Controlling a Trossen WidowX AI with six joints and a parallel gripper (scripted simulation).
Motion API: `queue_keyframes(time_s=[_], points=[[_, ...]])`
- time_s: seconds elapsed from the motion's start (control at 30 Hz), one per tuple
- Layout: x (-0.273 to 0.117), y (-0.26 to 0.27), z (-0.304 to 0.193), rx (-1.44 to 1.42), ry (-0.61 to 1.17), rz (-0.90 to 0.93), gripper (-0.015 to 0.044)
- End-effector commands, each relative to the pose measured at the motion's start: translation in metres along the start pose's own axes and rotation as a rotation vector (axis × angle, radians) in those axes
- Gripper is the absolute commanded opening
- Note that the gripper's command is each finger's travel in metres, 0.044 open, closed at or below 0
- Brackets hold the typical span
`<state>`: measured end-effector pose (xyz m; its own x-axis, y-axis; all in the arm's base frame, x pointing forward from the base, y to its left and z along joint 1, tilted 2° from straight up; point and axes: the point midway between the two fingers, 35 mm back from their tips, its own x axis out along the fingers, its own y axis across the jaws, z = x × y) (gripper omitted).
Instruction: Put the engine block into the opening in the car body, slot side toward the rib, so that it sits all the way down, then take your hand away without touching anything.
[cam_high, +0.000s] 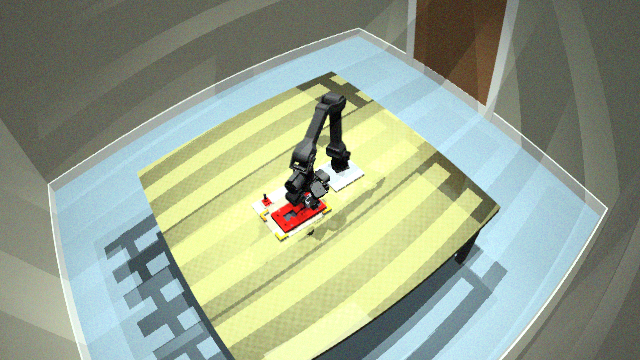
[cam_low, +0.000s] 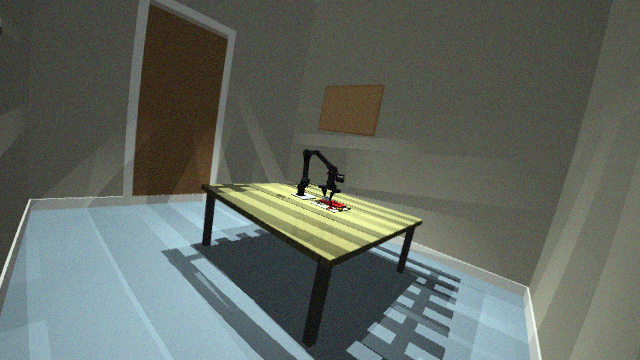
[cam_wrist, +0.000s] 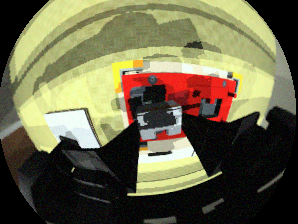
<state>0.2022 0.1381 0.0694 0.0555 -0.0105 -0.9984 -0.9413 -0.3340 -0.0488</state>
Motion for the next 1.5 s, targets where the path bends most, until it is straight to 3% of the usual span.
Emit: queue_keyframes(time_s=[0.0,0.07,1.2,1.47], points=[[-0.006,-0.002,0.001,-0.006,-0.001,0.001,0.0052],[-0.012,-0.003,0.001,-0.006,-0.001,0.001,0.0000],[-0.121,-0.002,-0.004,-0.006,-0.001,0.002,0.0000],[-0.112,-0.003,-0.004,-0.006,-0.001,0.001,0.0000]])
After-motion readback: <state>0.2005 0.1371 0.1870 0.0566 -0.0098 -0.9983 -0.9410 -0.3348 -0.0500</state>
